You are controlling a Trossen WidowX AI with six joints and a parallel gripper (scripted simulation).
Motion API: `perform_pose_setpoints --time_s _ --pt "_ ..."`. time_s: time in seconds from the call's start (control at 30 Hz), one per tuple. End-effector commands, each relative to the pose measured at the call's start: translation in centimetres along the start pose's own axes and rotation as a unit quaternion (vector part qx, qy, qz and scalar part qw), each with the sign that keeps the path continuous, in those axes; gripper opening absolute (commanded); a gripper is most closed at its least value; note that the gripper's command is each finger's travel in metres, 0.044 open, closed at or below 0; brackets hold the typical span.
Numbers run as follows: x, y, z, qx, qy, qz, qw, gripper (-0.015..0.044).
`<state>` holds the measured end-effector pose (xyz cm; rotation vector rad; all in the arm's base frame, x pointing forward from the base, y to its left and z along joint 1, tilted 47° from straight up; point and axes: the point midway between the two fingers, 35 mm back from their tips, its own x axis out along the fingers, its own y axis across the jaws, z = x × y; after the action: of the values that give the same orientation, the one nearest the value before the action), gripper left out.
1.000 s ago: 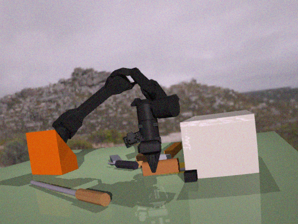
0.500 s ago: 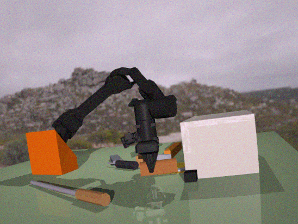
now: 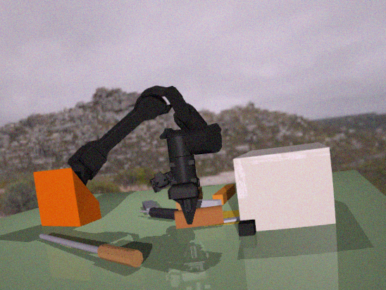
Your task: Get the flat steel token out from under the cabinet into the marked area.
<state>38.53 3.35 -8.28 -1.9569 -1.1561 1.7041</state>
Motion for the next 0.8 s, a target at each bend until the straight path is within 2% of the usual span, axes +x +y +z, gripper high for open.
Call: perform_pose_setpoints --time_s 0.0,0.77 --pt "0.1 0.0 0.8 0.0 -0.001 -0.002 1.0 0.0" --pt "0.1 0.1 3.4 0.001 -0.001 -0.002 1.0 0.0"
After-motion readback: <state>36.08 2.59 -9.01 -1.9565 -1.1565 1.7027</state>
